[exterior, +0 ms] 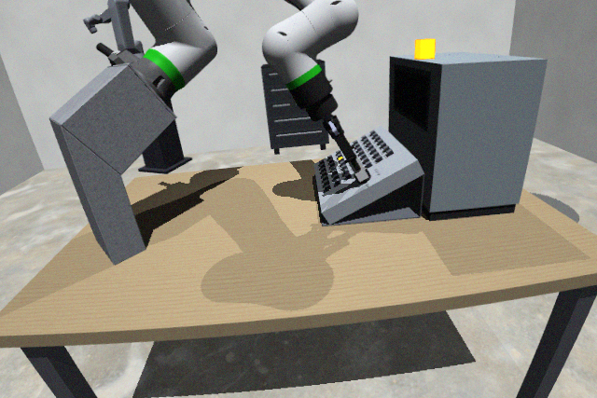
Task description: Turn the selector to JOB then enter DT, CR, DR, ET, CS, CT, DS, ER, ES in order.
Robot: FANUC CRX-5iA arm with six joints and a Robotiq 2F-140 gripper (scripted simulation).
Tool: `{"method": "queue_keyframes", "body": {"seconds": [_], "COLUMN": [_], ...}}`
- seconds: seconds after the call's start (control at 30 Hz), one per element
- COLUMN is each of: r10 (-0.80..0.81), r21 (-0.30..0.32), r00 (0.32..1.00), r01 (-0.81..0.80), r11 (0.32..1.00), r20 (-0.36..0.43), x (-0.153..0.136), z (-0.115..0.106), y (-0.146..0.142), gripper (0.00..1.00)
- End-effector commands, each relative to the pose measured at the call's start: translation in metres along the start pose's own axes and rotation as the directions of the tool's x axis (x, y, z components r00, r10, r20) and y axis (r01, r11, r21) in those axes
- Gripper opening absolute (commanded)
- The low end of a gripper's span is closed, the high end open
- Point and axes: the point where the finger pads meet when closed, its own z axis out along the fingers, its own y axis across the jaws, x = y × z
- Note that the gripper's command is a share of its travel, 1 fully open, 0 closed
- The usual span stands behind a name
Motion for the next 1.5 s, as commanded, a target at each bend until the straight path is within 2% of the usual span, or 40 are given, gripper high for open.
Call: {"method": "queue_keyframes", "body": {"seconds": [0.0,1.47], "r10": [0.000,0.000], "r21": [0.000,0.000], "r00": [1.000,1.000], "r01": [0.000,0.000], "r11": [1.000,1.000], "r20": [0.000,0.000], "x": [0.0001,0.0001], "z": [0.0023,0.0065], "y": [0.0002,0.0002], "gripper": [0.33,0.33]}}
